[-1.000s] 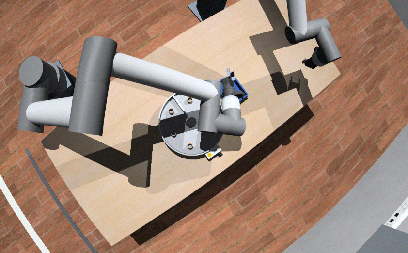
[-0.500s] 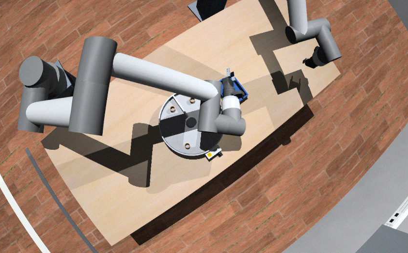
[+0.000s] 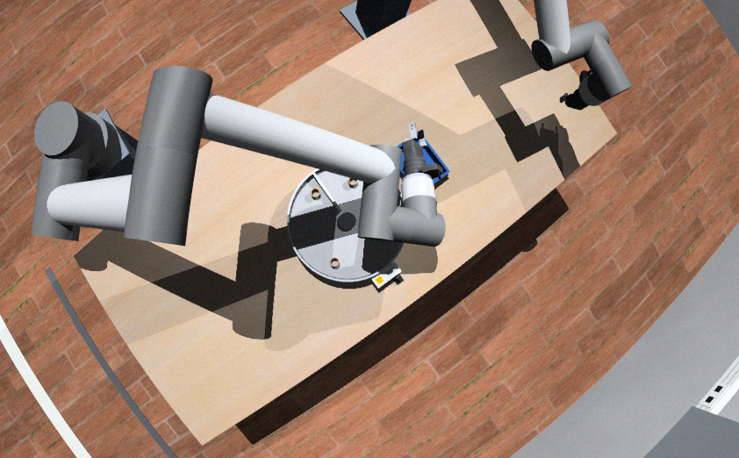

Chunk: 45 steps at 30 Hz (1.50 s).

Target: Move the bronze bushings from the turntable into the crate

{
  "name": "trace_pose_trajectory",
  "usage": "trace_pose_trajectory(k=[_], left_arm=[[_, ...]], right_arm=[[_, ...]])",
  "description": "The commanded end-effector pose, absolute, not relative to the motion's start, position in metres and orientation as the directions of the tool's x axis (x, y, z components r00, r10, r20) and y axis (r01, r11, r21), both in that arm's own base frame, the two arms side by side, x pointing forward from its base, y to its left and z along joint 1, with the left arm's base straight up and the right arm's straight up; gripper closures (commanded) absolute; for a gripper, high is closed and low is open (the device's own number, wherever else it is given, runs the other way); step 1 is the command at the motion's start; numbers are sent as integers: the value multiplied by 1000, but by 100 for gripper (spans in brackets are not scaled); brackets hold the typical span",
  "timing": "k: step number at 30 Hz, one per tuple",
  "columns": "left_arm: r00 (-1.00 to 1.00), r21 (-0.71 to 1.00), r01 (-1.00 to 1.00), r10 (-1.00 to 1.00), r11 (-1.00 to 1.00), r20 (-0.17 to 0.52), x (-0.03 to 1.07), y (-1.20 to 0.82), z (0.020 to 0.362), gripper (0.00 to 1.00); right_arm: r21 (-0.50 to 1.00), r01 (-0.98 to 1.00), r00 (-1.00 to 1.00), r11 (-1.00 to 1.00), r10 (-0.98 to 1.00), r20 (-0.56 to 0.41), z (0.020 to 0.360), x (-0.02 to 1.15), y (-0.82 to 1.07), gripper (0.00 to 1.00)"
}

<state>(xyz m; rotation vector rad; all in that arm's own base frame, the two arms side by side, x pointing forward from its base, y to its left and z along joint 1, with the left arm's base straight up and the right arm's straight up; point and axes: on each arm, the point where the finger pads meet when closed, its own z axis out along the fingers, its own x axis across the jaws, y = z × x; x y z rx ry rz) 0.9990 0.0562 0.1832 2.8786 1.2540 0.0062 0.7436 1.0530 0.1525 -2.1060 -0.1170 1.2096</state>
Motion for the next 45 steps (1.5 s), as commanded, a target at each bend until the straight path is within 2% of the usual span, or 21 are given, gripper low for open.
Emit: trace_pose_trajectory(k=[1, 7, 9, 18, 22, 26, 32, 41, 43, 45], left_arm=[[590, 4, 808, 808, -590, 3, 984, 133, 183, 0], [424, 4, 906, 906, -424, 3, 949, 239, 182, 0], [424, 4, 906, 906, -424, 3, 949, 239, 182, 0], [66, 3, 998, 998, -66, 2, 864, 397, 179, 0], [-26, 3, 1000, 1000, 26, 2, 826, 455, 178, 0], [-73, 3, 997, 997, 73, 1, 805, 483, 178, 0], [-308, 3, 951, 951, 308, 1, 717, 577, 176, 0], [-526, 2, 850, 850, 526, 1, 596, 676, 173, 0], [-526, 2, 850, 850, 526, 1, 596, 676, 173, 0], [-604, 2, 797, 797, 604, 0, 543, 710, 172, 0]], right_arm=[[-608, -250, 562, -753, 399, -725, 154, 744, 1053, 0], [-608, -250, 562, -753, 399, -725, 154, 744, 1053, 0], [-608, -250, 562, -753, 399, -725, 154, 744, 1053, 0], [-608, -250, 562, -753, 399, -725, 154, 744, 1053, 0], [-608, -250, 562, -753, 399, -725, 154, 744, 1053, 0], [-608, -250, 562, -753, 399, -725, 154, 744, 1053, 0], [-608, -250, 562, -753, 399, -725, 154, 744, 1053, 0], [-608, -250, 562, -753, 399, -725, 154, 744, 1053, 0], [-608, -250, 562, -753, 399, -725, 154, 744, 1053, 0], [-608, -250, 562, -753, 399, -725, 154, 744, 1053, 0]])
